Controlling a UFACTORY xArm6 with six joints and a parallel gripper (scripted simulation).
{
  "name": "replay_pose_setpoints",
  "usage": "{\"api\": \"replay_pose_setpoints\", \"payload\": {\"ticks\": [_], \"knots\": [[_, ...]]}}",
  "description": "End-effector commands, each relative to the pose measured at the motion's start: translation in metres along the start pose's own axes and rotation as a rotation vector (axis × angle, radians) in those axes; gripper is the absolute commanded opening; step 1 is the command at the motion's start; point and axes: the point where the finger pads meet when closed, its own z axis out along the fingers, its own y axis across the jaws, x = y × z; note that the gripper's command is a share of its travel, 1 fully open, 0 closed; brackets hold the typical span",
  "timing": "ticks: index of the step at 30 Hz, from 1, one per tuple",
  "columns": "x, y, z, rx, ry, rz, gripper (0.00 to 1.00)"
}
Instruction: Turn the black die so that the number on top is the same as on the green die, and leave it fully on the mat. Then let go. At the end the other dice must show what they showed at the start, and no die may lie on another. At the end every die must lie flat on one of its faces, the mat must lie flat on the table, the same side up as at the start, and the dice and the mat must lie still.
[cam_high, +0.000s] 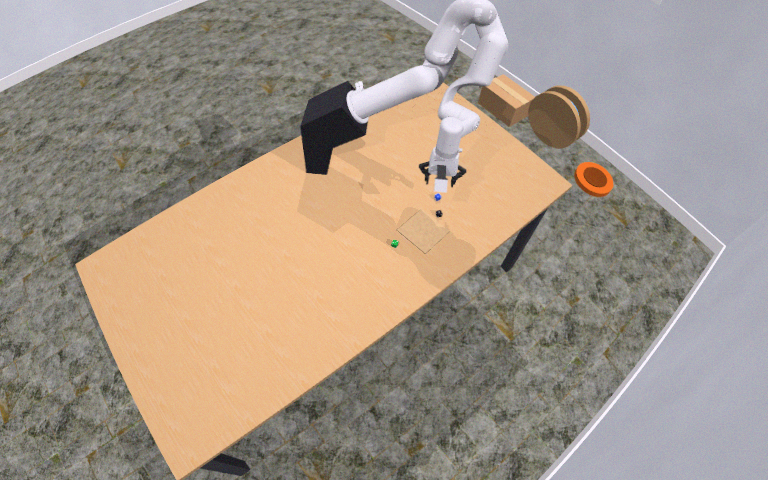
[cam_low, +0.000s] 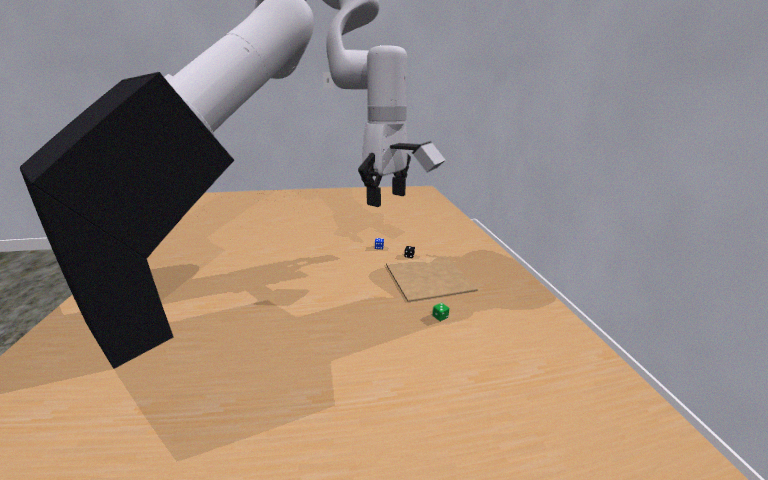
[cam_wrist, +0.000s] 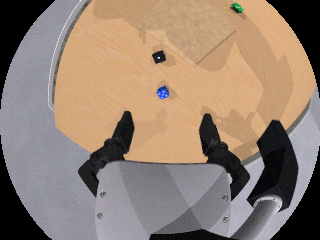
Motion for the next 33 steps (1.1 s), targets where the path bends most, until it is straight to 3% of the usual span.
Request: {"api": "replay_pose_setpoints", "payload": {"ticks": [1,16,21,33], "knots": [[-0.002,-0.002,-0.024,-0.01,-0.022,0.004,1.0],[0.0,-0.003,-0.026,-0.011,-0.022,-0.008,1.0],[0.024,-0.012,-0.021,-0.012,-0.023,-0.174,1.0],[0.052,-0.018,-0.016,-0.007,-0.023,-0.339,1.0]]}}
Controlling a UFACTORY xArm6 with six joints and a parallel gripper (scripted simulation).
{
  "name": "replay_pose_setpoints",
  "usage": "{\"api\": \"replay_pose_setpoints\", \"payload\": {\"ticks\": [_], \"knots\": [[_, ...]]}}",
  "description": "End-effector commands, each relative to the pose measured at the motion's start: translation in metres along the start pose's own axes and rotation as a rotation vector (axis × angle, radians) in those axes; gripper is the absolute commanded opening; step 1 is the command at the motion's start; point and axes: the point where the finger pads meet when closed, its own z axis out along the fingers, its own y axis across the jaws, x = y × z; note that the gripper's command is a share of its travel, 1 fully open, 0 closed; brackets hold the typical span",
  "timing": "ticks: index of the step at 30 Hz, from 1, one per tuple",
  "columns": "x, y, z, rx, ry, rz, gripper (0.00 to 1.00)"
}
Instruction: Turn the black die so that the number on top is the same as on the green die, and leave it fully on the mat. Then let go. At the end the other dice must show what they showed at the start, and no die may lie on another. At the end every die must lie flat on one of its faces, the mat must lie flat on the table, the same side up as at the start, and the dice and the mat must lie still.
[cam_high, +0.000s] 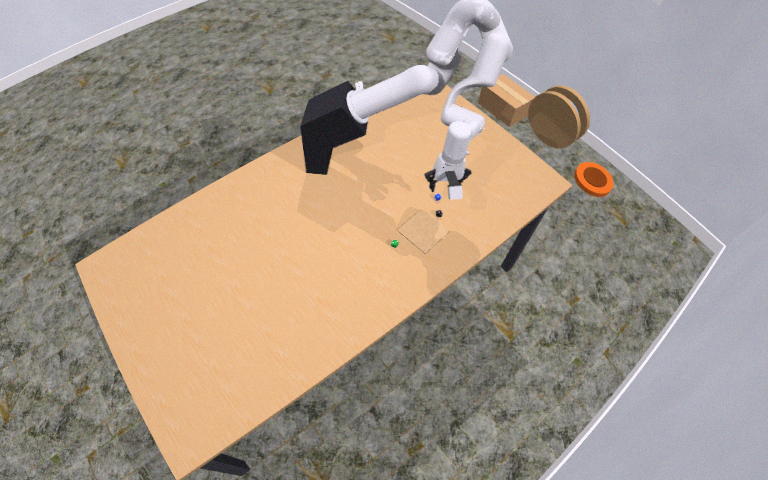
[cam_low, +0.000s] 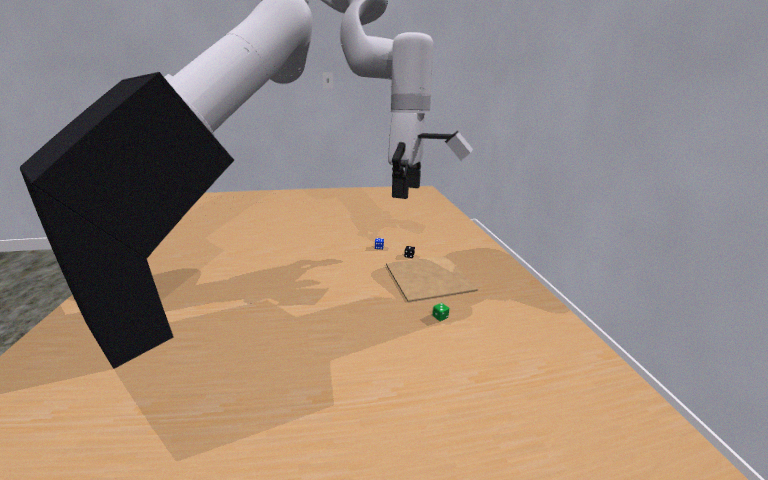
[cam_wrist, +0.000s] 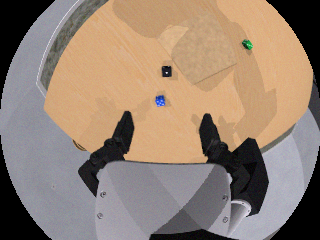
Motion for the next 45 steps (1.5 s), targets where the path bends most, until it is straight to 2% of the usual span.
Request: {"api": "replay_pose_setpoints", "payload": {"ticks": [1,25,39,42,45], "knots": [[0.014,0.0,0.004,0.022,-0.008,-0.078,1.0],[0.015,0.0,0.005,0.023,-0.007,-0.107,1.0],[0.016,-0.004,0.018,0.029,0.0,-0.532,1.0],[0.016,-0.004,0.018,0.029,0.0,-0.538,1.0],[0.016,-0.005,0.022,0.03,0.002,-0.679,1.0]]}}
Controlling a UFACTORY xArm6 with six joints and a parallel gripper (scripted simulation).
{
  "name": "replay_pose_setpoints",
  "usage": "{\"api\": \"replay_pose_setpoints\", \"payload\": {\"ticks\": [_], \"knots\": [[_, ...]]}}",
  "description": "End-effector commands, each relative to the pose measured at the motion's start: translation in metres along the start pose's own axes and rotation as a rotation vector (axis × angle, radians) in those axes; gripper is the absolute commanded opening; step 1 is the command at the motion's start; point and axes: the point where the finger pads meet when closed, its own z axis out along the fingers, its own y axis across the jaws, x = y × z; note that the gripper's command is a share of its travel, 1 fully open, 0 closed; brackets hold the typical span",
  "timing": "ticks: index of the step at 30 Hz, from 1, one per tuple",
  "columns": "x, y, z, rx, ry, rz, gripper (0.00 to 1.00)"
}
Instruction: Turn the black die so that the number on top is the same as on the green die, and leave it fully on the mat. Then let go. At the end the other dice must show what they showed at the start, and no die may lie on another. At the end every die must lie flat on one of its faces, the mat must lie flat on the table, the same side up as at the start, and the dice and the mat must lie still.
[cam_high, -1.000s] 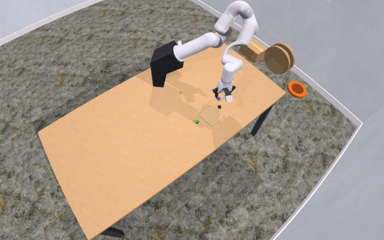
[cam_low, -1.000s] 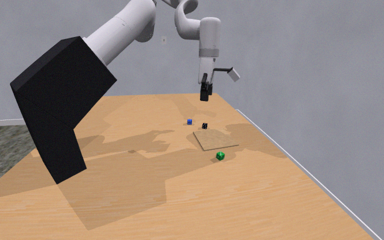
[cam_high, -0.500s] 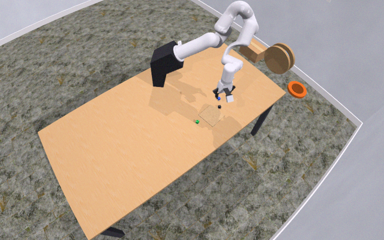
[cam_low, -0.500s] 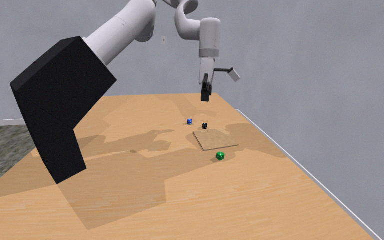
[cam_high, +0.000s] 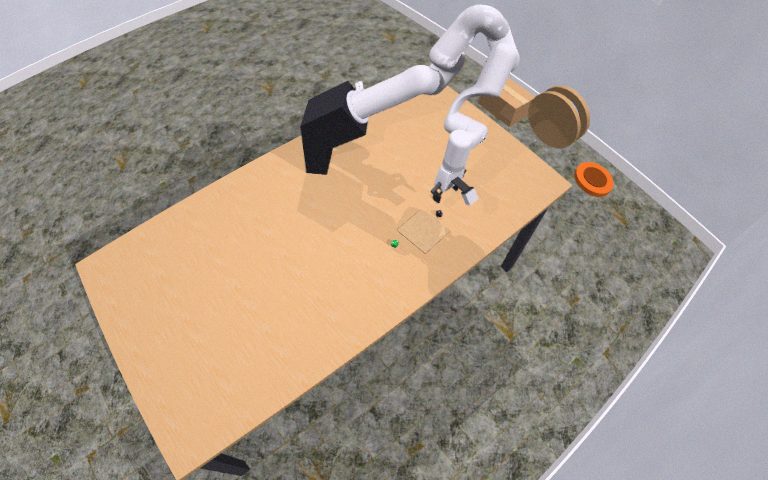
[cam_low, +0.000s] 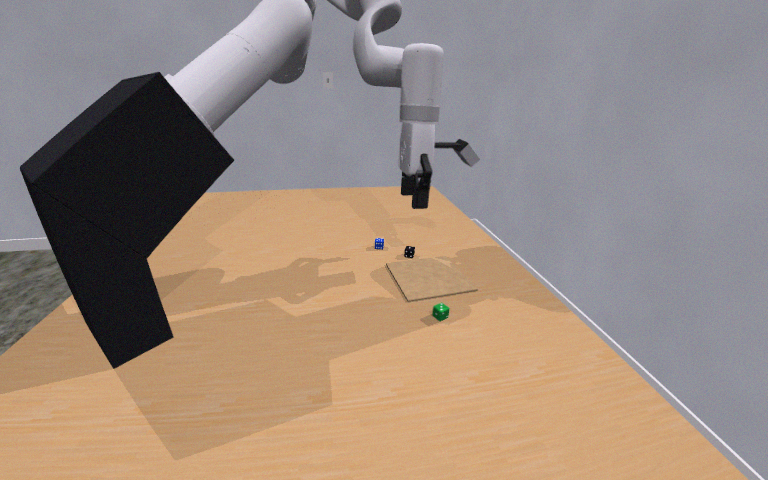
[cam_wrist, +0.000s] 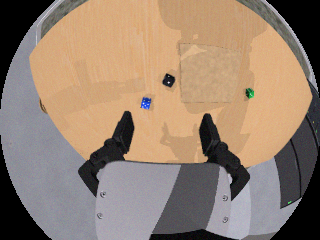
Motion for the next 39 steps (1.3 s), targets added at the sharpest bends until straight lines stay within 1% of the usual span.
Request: {"api": "replay_pose_setpoints", "payload": {"ticks": [1,6,10,13,15,17,21,22,23,24,27,30,34,39], "knots": [[0.002,-0.001,0.005,0.009,0.018,-0.174,1.0],[0.002,-0.002,0.009,0.008,0.019,-0.298,1.0],[0.003,-0.002,0.013,0.006,0.019,-0.433,1.0],[0.003,-0.002,0.014,0.006,0.019,-0.449,1.0],[0.003,-0.003,0.018,0.004,0.019,-0.568,1.0],[0.003,-0.003,0.019,0.004,0.019,-0.595,1.0],[0.003,-0.003,0.023,0.002,0.019,-0.727,1.0],[0.003,-0.003,0.023,0.002,0.019,-0.729,1.0],[0.003,-0.004,0.025,0.001,0.018,-0.785,1.0],[0.003,-0.004,0.025,0.001,0.018,-0.791,1.0],[0.003,-0.004,0.028,0.0,0.017,-0.895,1.0],[0.003,-0.004,0.029,0.0,0.017,-0.901,1.0],[0.002,-0.004,0.034,-0.003,0.015,-1.052,1.0],[0.002,-0.005,0.036,-0.003,0.014,-1.119,1.0]]}}
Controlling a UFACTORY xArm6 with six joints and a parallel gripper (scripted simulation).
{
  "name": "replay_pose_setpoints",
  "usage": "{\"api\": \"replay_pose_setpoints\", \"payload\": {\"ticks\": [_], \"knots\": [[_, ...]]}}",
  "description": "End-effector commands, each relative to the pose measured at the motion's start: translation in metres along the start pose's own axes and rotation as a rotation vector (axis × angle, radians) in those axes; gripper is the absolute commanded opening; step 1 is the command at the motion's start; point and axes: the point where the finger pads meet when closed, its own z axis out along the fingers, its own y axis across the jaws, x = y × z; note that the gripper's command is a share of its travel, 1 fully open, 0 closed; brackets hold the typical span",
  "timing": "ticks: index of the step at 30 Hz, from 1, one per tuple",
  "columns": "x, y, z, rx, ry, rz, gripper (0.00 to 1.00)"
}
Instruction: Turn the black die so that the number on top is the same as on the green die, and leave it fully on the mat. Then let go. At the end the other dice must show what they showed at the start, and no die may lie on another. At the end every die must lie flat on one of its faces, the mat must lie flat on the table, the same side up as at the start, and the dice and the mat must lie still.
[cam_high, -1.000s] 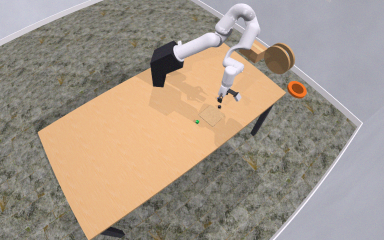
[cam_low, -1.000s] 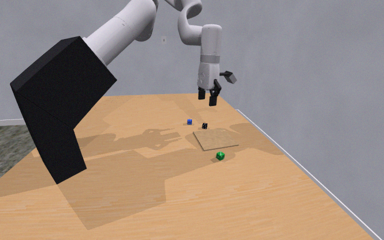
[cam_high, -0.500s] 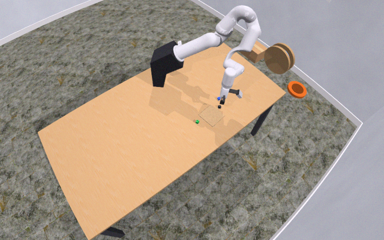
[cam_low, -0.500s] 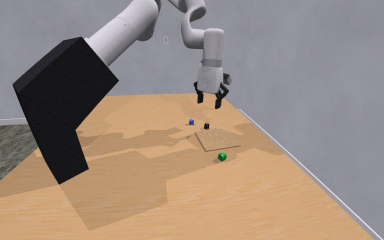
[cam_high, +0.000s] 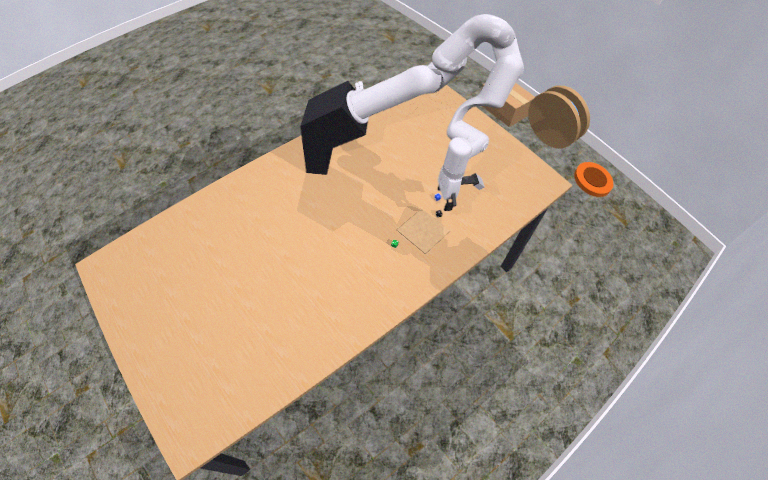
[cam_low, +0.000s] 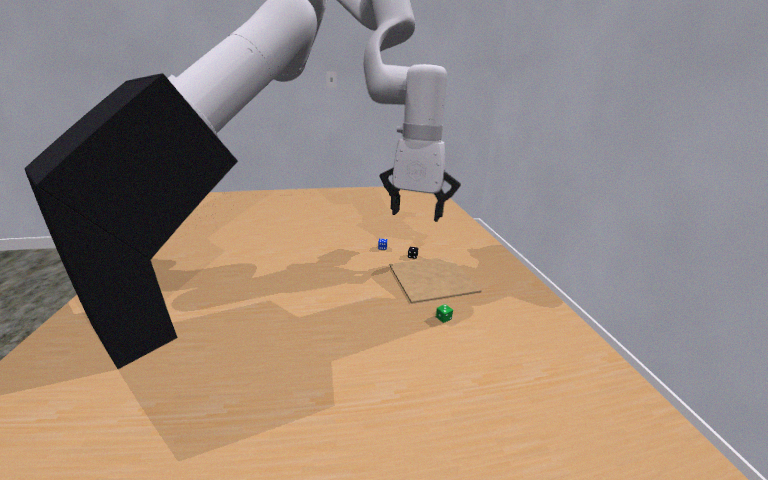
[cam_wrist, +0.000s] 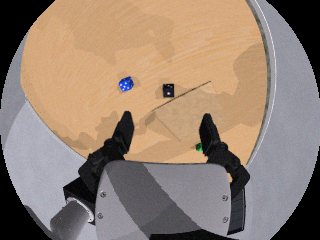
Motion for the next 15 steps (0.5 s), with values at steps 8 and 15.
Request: {"api": "replay_pose_setpoints", "payload": {"ticks": [8,15], "knots": [[0.0003,0.0003,0.0021,-0.015,0.014,-0.076,0.36],[0.0003,0.0003,0.0021,-0.015,0.014,-0.076,0.36]]}}
